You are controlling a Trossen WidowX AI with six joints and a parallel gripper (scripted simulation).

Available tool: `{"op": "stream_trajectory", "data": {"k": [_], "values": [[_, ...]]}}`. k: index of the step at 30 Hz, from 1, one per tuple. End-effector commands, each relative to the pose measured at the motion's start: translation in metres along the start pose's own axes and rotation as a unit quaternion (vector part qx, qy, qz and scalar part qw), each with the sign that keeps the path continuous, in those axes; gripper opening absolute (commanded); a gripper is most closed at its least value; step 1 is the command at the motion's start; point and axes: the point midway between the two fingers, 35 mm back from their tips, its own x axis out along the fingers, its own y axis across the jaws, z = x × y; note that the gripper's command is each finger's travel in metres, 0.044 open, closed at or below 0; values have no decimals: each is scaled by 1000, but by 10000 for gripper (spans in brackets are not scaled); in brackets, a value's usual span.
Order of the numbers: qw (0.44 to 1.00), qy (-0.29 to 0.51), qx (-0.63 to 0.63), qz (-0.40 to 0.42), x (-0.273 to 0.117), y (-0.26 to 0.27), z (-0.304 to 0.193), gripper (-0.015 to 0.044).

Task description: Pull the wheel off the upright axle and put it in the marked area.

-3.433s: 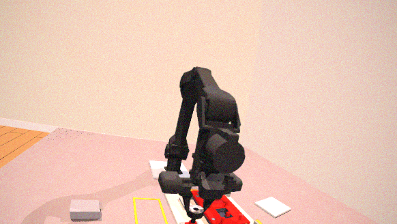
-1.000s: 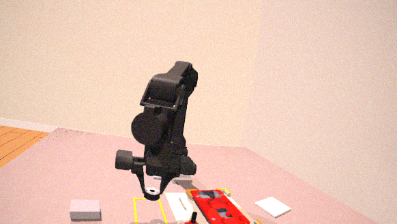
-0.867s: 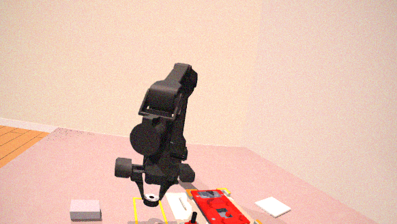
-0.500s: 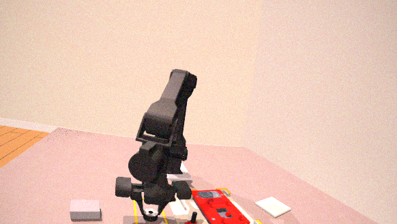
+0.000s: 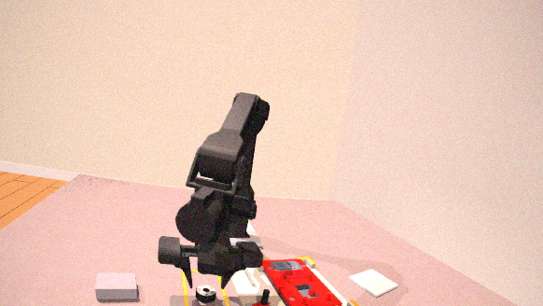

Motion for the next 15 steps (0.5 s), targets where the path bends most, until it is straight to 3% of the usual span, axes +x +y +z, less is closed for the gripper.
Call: {"op": "stream_trajectory", "data": {"k": [1,5,10,15], "values": [[1000,-11,-1,-4,-33,-1,3,300],[1000,-12,-2,-4,-48,-1,1,300],[1000,-12,-1,-4,-66,14,-32,431],[1000,-9,-2,-2,-90,34,-79,440]]}}
